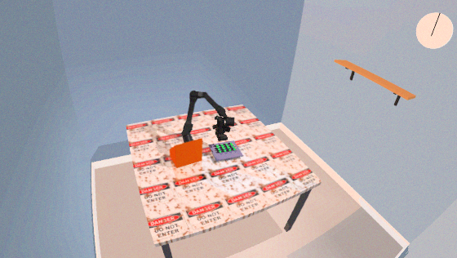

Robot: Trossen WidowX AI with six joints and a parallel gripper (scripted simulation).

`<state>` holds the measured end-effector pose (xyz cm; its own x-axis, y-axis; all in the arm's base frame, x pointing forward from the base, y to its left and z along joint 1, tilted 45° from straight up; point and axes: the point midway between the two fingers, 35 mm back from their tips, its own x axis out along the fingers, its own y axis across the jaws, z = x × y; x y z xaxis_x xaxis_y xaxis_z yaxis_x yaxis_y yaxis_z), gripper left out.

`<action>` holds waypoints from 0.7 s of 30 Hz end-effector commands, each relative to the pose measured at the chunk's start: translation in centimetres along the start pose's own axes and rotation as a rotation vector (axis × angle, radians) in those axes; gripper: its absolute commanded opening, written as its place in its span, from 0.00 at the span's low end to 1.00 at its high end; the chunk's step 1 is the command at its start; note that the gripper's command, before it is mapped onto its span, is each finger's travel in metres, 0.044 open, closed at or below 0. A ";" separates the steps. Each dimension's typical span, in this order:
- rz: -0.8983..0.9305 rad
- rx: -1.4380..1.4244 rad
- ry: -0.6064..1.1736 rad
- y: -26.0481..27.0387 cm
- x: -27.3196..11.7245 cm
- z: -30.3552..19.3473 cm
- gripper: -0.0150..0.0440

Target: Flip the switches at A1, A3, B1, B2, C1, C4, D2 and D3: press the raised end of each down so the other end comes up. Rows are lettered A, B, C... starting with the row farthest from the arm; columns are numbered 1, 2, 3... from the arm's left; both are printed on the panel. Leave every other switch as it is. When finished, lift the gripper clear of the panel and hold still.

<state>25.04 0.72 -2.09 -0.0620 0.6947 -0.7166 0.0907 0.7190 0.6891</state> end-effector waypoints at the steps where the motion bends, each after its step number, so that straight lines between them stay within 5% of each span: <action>1: 0.003 0.008 0.003 0.3 1.1 -0.2 0.25; 21: 0.005 0.008 0.021 0.3 5.6 -0.2 0.25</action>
<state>24.67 4.52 -5.60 -0.0800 0.6950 -0.7145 0.0914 0.7189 0.6890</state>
